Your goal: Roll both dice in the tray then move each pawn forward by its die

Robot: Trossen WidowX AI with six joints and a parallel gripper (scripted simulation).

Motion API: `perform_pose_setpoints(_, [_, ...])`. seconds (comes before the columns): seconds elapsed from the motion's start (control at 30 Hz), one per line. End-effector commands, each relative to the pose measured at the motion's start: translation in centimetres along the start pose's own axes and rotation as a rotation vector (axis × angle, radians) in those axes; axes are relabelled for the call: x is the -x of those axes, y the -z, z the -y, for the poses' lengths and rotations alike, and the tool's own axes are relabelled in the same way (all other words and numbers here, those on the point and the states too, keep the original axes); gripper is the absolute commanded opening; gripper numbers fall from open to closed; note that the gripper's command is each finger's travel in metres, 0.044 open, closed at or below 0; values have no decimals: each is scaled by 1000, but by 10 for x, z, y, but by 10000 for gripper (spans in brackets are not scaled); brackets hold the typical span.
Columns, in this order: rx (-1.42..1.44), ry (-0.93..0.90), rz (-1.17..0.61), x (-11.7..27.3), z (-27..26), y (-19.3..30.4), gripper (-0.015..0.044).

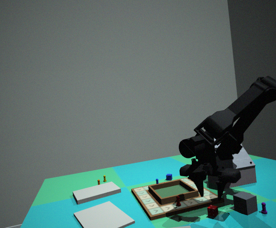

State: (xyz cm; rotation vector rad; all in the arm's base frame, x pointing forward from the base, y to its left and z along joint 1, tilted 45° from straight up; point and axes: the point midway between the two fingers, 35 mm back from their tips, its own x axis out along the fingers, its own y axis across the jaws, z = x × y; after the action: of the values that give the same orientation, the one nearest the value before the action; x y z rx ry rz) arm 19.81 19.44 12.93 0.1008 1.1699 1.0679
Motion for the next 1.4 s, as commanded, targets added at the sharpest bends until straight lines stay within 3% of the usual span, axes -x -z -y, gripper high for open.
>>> perform_pose_setpoints(0.0, [-7,2,-4,-10,-1,2,275])
perform_pose_setpoints(0.87, [-8,0,-3,-46,-2,2,275])
perform_pose_setpoints(1.07, [-8,0,-3,-46,-2,2,118])
perform_pose_setpoints(1.3, [-8,0,-3,-46,-2,2,71])
perform_pose_setpoints(1.37, [-8,0,-4,-46,-1,2,18])
